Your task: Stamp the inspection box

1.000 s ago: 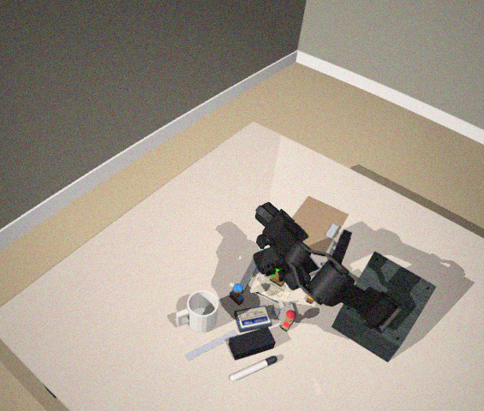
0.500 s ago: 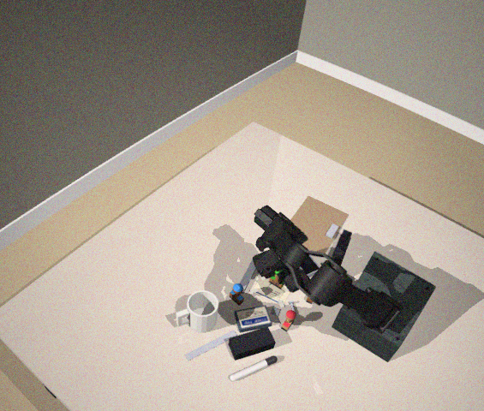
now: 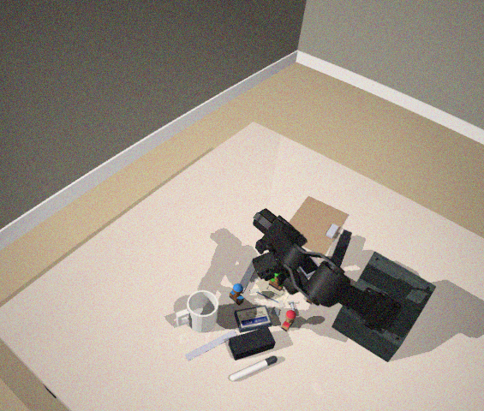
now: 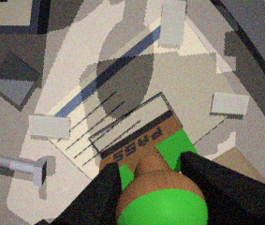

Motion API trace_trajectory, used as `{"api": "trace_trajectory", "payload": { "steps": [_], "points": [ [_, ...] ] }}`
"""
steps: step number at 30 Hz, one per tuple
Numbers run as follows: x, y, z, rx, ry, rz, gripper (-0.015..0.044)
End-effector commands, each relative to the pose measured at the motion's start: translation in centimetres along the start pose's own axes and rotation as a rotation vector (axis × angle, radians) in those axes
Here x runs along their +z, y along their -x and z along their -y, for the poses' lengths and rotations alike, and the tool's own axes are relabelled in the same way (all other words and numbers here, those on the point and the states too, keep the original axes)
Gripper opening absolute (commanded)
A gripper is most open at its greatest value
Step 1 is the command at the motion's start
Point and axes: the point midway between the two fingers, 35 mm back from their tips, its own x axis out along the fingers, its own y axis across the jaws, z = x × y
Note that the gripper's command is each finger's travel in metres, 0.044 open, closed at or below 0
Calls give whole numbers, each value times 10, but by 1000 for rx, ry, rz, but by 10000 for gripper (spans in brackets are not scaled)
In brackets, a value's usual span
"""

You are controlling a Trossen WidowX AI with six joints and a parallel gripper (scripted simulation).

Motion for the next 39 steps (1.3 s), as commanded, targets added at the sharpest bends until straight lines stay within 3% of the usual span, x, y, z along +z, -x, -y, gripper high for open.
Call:
{"api": "trace_trajectory", "payload": {
  "steps": [1, 39],
  "points": [
    [-1, -4, -1, 6, -9, 3, 0],
    [-1, -18, -3, 6, -8, 5, 0]
  ]
}}
